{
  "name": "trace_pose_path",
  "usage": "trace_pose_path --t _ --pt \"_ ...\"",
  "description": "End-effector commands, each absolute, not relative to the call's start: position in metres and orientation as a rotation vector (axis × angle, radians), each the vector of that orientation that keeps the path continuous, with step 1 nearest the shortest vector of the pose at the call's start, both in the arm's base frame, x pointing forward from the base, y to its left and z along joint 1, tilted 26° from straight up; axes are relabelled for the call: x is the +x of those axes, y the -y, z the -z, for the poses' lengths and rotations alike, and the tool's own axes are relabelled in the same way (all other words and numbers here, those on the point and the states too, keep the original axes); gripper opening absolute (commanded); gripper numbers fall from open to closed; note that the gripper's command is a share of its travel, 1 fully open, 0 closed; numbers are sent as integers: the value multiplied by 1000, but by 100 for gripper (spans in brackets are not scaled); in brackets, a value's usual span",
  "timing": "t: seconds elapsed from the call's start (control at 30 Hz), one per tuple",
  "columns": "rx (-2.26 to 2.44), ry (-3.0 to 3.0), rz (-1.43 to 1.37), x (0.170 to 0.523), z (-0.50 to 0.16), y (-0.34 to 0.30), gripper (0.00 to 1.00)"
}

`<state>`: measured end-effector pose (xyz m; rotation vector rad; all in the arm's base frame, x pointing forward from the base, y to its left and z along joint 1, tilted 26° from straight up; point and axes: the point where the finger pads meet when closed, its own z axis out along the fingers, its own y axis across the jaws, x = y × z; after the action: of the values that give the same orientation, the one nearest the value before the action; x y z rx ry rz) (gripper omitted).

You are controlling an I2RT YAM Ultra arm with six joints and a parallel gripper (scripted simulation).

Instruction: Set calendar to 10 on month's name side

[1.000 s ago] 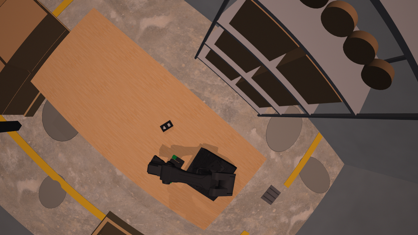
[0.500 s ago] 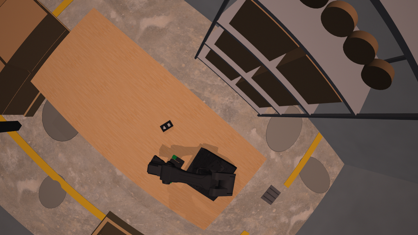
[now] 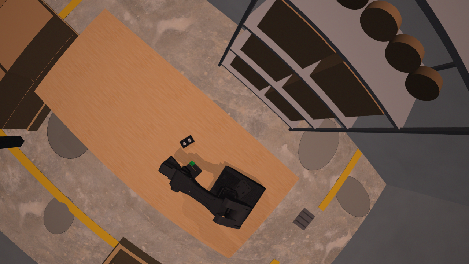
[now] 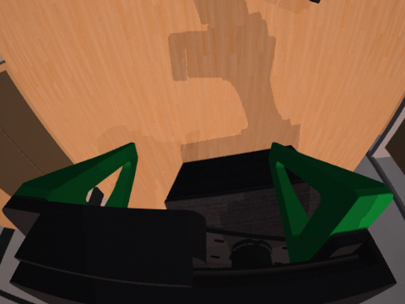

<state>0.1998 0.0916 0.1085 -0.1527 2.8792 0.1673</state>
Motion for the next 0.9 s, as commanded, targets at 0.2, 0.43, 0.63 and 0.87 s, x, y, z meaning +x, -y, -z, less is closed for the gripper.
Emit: trace_pose_path --t 0.2,0.43,0.63,0.87 --pt "86 -2732 -246 296 -136 -43 100" --pt "169 -2694 -245 320 -141 -14 100" --pt "169 -2694 -245 320 -141 -14 100" --pt "169 -2694 -245 320 -141 -14 100"
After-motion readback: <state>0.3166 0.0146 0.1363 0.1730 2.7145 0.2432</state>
